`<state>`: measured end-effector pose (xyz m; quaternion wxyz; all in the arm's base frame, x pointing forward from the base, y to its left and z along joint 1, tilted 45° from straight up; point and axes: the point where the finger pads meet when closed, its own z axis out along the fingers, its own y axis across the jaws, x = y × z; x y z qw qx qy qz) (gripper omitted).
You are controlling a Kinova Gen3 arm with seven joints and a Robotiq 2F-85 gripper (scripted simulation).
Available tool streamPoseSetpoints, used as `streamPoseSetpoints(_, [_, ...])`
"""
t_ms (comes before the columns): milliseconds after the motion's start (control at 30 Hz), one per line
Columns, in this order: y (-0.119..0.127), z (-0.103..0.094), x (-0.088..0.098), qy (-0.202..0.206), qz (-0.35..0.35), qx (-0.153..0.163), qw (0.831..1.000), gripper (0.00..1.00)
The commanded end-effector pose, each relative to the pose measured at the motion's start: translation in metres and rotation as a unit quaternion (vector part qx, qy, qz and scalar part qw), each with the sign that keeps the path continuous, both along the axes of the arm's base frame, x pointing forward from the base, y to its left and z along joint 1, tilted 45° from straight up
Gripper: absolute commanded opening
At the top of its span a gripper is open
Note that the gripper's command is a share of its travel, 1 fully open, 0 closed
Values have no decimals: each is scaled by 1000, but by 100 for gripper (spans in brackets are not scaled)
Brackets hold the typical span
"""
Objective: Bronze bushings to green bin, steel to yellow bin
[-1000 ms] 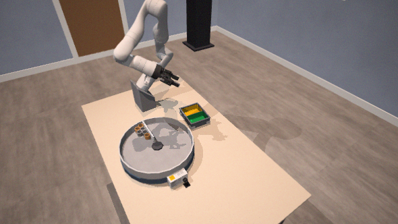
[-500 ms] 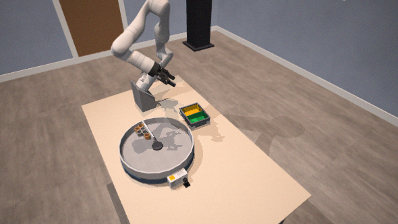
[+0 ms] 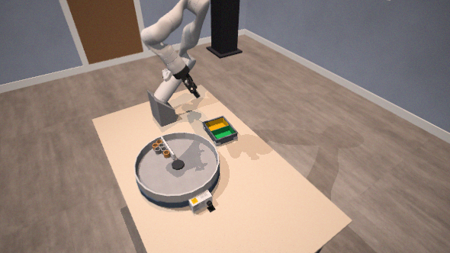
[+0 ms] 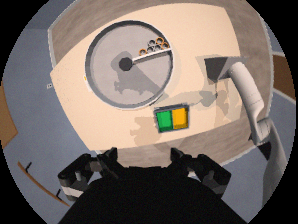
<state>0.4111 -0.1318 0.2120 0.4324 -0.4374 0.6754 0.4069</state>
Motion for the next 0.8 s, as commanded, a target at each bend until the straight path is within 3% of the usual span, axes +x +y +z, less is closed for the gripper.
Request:
streamPoseSetpoints(0, [2,4,3,3,12,-25,1000,100])
streamPoseSetpoints(133, [2,4,3,29,54,-113,992,100])
streamPoseSetpoints(267, [2,4,3,30,57,-118,991,100])
streamPoseSetpoints(400, [1,3,2,57,99,-206,972,100])
streamPoseSetpoints(433, [2,4,3,57,101,-209,971,100])
streamPoseSetpoints(467, [2,4,2,64,112,-232,964,100])
streamPoseSetpoints(767, [2,4,2,64,112,-232,964,100])
